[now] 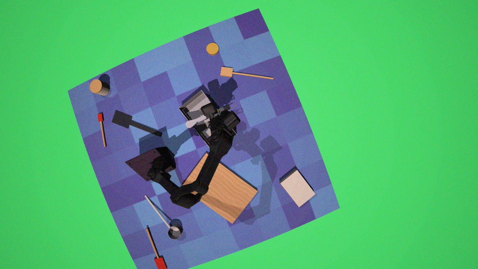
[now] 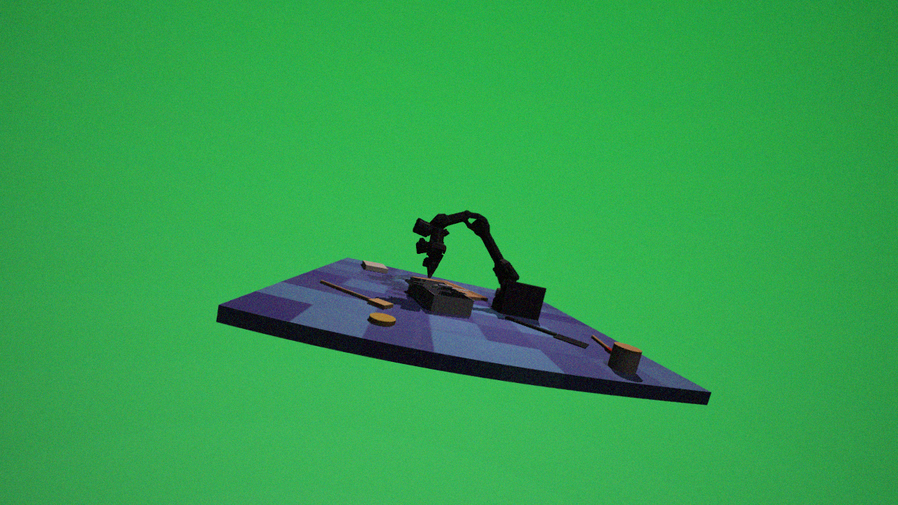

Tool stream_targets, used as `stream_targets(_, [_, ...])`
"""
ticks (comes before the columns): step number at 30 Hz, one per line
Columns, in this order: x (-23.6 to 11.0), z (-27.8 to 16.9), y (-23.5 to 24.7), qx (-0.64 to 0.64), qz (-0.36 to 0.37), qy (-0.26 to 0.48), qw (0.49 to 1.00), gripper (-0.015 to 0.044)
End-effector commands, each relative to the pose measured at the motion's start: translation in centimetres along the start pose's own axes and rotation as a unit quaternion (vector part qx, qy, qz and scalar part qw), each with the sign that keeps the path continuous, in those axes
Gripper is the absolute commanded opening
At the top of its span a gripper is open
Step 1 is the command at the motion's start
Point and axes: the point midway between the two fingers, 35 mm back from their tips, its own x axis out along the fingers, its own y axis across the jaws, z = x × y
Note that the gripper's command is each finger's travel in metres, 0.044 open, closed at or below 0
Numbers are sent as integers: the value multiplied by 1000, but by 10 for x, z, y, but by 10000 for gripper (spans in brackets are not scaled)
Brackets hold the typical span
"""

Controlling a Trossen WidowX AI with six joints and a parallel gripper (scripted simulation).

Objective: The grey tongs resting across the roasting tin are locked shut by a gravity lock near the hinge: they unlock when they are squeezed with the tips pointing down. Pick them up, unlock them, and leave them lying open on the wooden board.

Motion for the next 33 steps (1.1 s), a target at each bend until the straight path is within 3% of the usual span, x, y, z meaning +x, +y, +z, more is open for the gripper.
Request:
stream_targets(1, [5,0,1,3,1,1,1000,260])
stream_targets(33, [57,0,1,3,1,1,1000,260])
